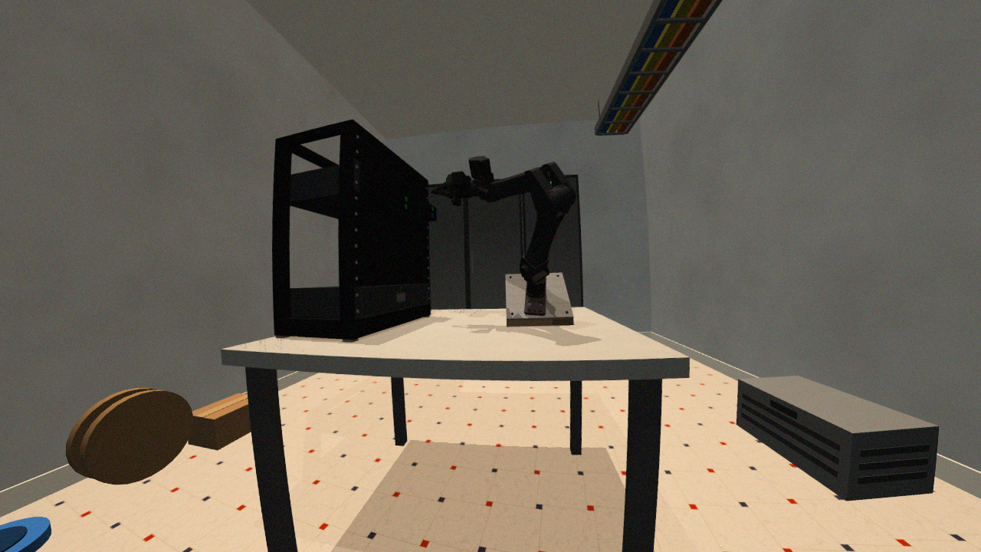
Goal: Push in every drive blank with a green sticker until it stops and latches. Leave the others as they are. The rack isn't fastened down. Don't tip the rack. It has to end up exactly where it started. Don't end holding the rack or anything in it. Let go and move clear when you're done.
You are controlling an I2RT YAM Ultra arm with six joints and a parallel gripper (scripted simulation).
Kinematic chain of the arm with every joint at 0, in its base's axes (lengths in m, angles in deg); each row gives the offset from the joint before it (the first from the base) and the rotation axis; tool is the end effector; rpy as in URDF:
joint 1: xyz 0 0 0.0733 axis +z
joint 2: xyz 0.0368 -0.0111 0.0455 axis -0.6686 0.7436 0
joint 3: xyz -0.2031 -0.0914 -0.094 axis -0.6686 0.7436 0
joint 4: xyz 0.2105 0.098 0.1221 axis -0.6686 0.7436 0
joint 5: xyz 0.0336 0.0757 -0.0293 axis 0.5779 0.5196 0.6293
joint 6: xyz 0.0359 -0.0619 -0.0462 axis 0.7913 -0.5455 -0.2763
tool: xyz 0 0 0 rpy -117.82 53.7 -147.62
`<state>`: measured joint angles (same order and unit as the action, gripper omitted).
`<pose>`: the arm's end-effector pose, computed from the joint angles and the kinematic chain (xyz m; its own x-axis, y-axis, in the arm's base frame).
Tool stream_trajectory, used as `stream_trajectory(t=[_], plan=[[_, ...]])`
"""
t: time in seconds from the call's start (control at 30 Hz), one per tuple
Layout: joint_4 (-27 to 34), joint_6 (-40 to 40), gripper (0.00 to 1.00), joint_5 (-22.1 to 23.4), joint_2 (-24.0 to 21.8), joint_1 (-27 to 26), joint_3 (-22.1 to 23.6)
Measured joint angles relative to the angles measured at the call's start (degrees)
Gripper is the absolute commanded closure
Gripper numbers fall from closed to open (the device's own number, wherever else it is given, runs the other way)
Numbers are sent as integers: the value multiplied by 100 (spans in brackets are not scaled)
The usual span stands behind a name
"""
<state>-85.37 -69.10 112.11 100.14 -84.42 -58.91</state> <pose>0.2834 -0.1888 0.2745 -0.0493 -0.7476 -0.6623 -0.0732 0.6640 -0.7441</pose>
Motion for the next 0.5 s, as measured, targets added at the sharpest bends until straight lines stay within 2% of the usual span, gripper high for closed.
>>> stream_trajectory(t=[0.3, 0.5], plan=[[-57, -57, 100, 264, 129, -131, 111], [-560, -164, 100, 601, 649, -579, 319]])
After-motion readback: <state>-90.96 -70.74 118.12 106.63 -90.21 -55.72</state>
